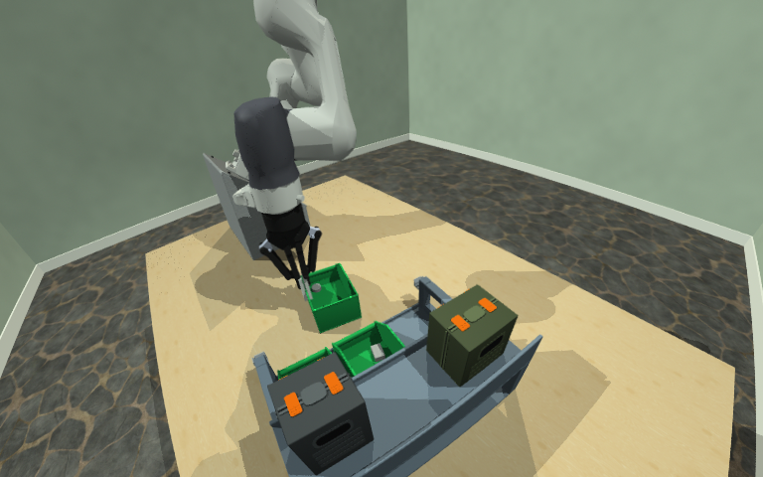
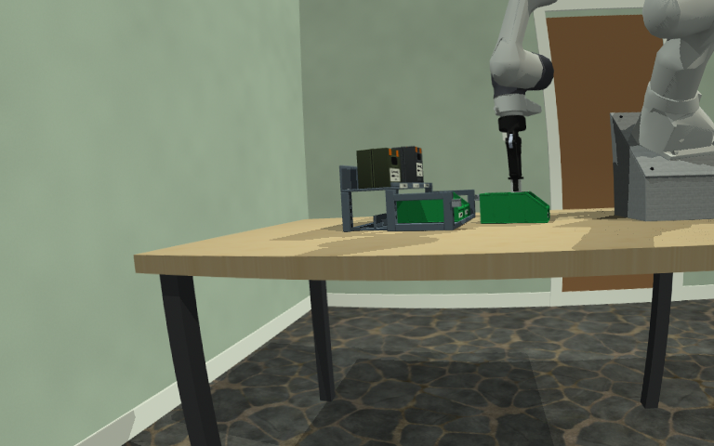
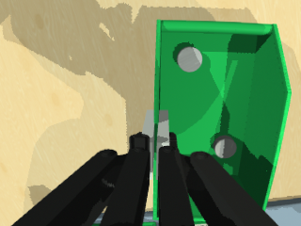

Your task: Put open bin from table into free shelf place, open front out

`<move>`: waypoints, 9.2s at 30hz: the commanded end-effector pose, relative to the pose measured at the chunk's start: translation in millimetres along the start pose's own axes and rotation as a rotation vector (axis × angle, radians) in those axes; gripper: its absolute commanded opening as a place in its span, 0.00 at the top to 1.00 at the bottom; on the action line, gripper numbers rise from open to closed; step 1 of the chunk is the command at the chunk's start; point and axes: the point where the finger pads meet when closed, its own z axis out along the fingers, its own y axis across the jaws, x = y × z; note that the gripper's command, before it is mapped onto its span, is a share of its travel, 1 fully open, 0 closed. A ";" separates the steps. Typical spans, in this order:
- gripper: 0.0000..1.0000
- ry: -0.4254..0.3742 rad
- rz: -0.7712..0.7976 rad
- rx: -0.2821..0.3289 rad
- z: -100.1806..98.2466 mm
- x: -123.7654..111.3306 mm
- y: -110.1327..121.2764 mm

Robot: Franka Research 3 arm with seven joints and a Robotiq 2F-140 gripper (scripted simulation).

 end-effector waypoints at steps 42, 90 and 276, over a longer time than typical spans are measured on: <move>1.00 -0.001 -0.002 0.002 0.2 -0.9 -0.4; 1.00 -0.001 -0.002 0.002 -27.0 -0.9 -0.4; 1.00 -0.001 -0.114 0.002 -25.1 7.6 109.5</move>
